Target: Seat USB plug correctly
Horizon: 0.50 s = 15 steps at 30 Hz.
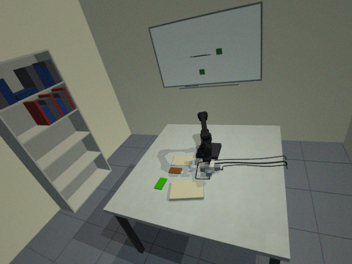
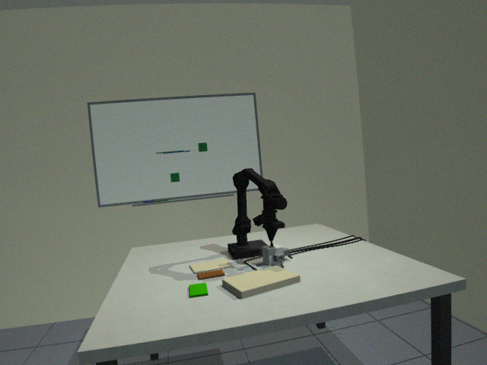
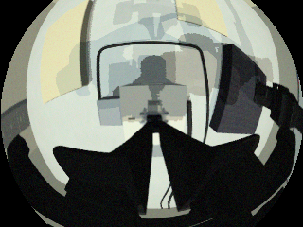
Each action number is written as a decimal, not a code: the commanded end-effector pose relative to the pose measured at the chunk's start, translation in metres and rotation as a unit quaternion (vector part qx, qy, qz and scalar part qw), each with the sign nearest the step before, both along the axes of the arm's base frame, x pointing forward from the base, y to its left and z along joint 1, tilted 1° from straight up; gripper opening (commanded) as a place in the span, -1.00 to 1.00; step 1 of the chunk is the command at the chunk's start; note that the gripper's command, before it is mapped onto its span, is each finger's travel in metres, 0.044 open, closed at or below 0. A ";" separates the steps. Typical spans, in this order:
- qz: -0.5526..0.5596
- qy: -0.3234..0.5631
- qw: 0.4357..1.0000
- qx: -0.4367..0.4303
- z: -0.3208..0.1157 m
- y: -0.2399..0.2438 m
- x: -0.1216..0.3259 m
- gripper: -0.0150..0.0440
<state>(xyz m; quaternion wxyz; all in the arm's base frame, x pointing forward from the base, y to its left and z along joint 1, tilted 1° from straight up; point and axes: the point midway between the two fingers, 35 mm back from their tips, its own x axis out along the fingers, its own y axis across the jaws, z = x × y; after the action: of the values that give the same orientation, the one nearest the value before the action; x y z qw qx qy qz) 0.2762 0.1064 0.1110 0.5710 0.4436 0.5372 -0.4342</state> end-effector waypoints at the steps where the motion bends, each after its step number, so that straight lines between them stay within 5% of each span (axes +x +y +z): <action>1: 0.000 0.000 1.000 0.000 0.000 0.000 0.000 -0.22; 15: 0.000 0.000 1.000 0.000 0.000 0.000 0.000 -0.17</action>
<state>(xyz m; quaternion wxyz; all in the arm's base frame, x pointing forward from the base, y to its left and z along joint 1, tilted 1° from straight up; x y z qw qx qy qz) 0.2761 0.1064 0.1111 0.5709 0.4435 0.5374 -0.4342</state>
